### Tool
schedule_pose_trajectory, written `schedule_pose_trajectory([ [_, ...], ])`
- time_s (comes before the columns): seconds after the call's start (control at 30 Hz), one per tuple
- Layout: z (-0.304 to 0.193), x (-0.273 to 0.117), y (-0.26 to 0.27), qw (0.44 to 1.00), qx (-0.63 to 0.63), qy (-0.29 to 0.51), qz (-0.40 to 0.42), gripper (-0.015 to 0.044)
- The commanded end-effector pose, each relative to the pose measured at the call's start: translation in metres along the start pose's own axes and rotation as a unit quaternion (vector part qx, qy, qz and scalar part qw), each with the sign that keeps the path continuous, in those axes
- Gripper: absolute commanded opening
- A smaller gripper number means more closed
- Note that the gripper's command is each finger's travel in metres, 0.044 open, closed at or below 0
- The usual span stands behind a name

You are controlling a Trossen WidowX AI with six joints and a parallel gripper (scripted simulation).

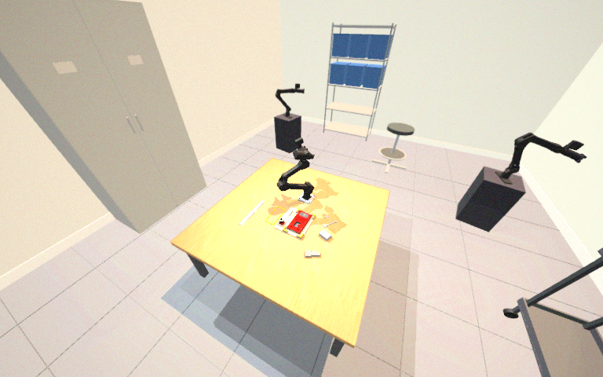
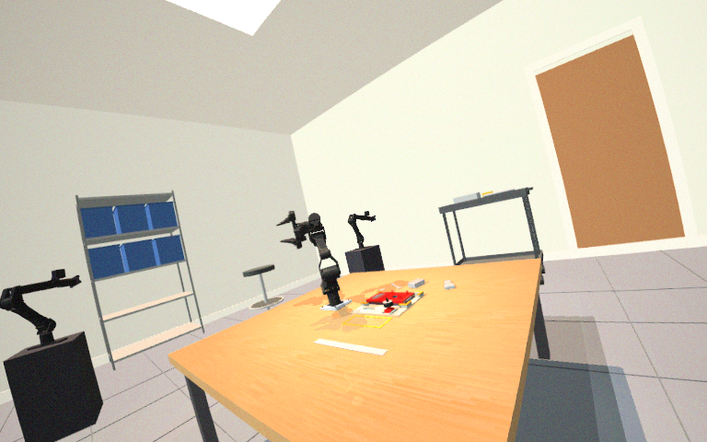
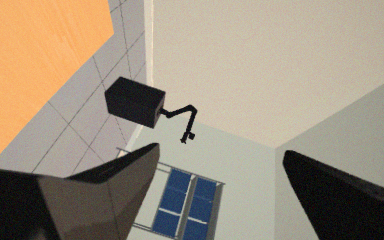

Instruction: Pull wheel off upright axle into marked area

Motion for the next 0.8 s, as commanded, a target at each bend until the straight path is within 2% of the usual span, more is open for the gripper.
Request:
schedule_pose_trajectory([
  [0.0, -0.001, 0.000, 0.000, 1.000, 0.001, 0.001, 0.000, 0.0374],
  [0.1, -0.009, 0.000, -0.002, 1.000, 0.017, 0.013, -0.007, 0.0300],
  [0.3, -0.033, -0.001, -0.006, 0.997, 0.058, 0.050, -0.024, 0.0300],
  [0.77, -0.121, -0.027, -0.023, 0.947, 0.215, 0.213, -0.110, 0.0300],
])
Point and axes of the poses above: the point midway between the two fingers, 35 mm back from their tips, its own x axis out along the fingers, its own y axis across the jaws, z = x × y, the point moved 1 cm from there along -x, back along the fingers, and after that the axes turned 10 degrees about x, right-handed, at the moved point
